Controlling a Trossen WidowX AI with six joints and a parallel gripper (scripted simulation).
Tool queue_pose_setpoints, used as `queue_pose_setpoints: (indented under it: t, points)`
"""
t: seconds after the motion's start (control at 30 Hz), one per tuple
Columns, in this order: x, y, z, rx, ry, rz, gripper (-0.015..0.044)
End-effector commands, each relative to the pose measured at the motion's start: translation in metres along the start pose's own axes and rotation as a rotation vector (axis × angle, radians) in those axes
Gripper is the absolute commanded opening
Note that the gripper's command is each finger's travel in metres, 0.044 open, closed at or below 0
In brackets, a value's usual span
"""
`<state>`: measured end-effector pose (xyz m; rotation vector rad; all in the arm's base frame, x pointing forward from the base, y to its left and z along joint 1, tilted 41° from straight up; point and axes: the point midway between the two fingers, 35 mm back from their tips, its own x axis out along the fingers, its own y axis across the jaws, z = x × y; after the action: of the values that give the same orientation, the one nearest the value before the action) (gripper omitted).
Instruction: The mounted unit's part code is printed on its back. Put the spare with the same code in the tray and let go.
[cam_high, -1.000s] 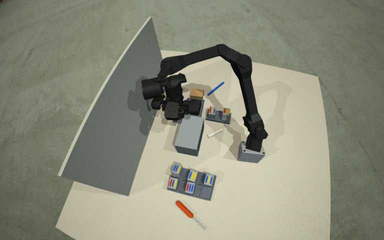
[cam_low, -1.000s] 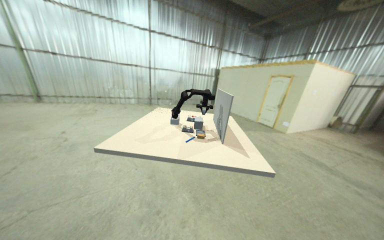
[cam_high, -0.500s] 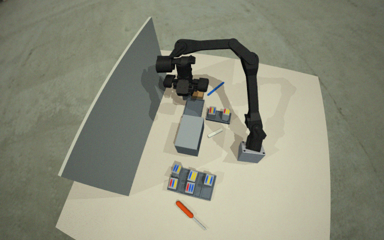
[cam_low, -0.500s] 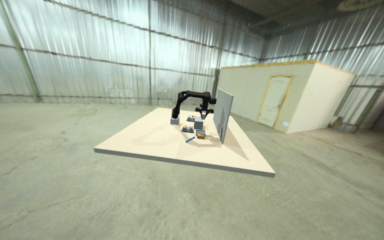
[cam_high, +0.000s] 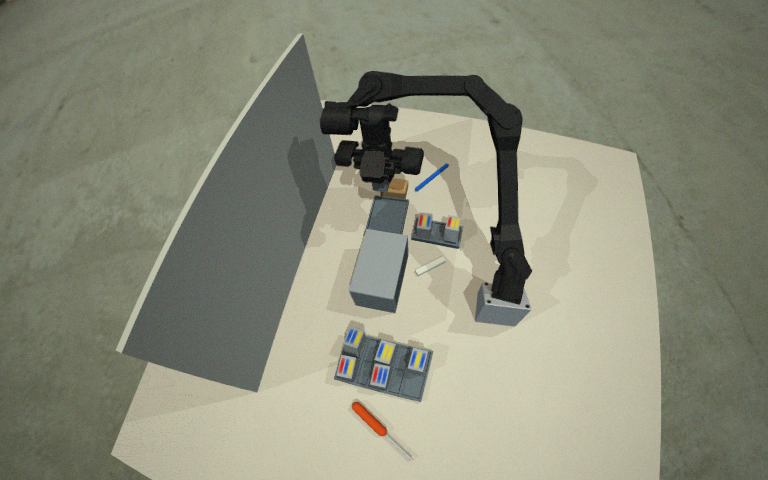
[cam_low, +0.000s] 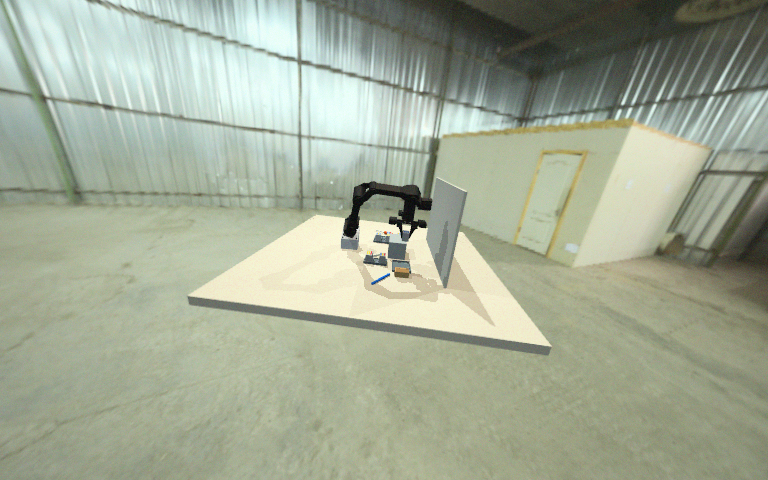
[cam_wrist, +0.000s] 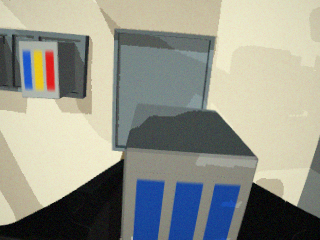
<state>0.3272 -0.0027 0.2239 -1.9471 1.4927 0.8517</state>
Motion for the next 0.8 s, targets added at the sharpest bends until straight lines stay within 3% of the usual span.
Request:
queue_pose_setpoints:
  t: [0.0,0.77]
  points:
    - [0.003,-0.001,0.0,-0.003,0.004,-0.004,0.0]
    - [0.022,-0.005,0.001,-0.003,0.0,-0.004,0.0]
